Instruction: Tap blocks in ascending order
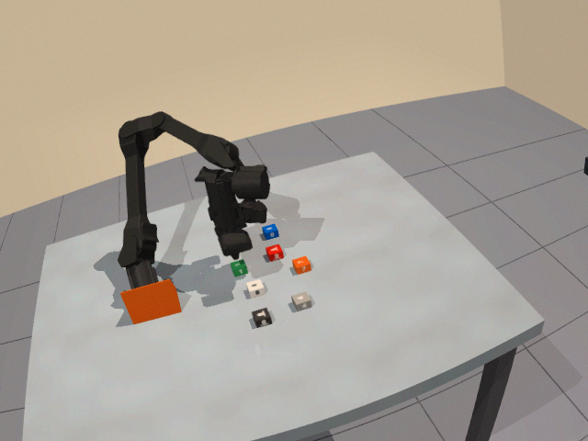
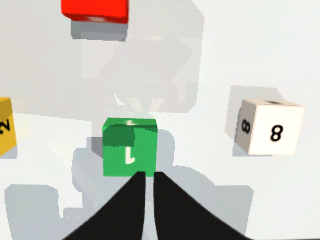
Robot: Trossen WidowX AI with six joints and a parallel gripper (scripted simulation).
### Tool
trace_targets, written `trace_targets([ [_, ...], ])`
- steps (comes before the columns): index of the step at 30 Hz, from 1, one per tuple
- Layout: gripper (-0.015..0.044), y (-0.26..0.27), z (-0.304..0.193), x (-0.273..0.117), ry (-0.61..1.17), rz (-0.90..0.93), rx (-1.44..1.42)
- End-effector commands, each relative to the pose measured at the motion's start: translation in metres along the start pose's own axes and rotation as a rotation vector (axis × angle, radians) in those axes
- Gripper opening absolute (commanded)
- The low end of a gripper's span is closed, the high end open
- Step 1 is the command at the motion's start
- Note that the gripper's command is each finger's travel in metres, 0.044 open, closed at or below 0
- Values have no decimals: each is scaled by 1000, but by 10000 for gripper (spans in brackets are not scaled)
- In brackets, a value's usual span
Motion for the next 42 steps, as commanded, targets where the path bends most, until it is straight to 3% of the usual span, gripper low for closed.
trace_targets([
  [1,20,1,0,8,-4,4,3],
  [21,20,1,0,31,-4,5,3],
  [25,20,1,0,3,-3,3,3],
  [32,20,0,0,-8,-2,-1,-1],
  [38,20,-1,0,-65,0,-6,-2],
  [42,20,0,-1,-80,-2,2,5],
])
Point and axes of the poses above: the point midway between the two fingers, 35 mm back from their tips, its own x axis out along the fingers, its own y axis across the jaws, z = x × y, the point moved 5 cm from there along -x, back along the fingers, and after that the axes turned 13 degrees about -x, right-handed, at the moved point
